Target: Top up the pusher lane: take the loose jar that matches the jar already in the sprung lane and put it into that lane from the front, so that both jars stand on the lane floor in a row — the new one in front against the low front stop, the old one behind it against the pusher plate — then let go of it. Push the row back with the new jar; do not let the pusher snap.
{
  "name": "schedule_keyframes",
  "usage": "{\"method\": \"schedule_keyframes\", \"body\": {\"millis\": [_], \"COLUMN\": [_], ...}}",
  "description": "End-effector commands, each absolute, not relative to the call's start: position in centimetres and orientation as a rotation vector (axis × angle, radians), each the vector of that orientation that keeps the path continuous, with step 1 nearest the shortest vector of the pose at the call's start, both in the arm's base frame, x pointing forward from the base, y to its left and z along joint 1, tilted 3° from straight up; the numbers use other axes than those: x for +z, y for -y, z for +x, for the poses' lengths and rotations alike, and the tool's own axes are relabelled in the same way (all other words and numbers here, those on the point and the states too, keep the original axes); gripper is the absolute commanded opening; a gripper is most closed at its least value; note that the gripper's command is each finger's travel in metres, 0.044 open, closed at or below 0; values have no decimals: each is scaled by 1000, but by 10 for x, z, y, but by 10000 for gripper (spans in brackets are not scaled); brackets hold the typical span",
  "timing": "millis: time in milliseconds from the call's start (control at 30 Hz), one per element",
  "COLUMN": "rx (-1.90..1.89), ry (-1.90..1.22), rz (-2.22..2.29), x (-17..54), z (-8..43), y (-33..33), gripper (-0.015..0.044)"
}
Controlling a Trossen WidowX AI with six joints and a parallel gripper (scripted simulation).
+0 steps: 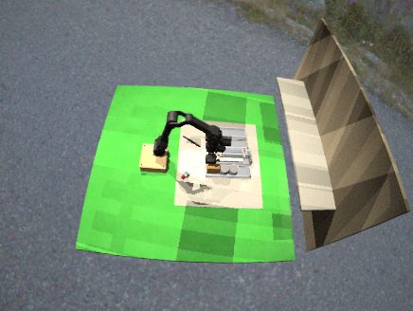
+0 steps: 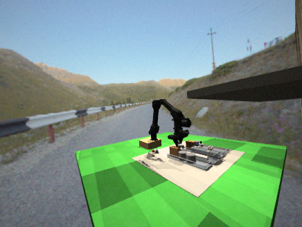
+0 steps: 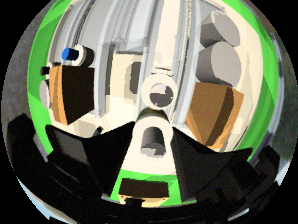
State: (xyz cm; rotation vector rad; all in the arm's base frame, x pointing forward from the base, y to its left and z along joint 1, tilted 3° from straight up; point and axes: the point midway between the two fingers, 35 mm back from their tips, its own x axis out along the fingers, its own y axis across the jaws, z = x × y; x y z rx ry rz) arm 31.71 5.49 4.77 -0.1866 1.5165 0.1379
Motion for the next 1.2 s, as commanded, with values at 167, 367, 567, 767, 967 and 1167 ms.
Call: {"method": "schedule_keyframes", "body": {"millis": [167, 367, 567, 767, 967, 1167], "rx": [133, 133, 133, 133, 133, 133], "ry": [-1495, -1495, -1495, -1495, -1495, -1495], "rz": [-185, -185, -185, -185, -185, -185], "x": [50, 51, 51, 52, 52, 52], "z": [328, 329, 329, 329, 329, 329], "y": [-57, -57, -57, -57, -57, -57], "gripper": [0, 0, 0, 0, 0, 0]}}
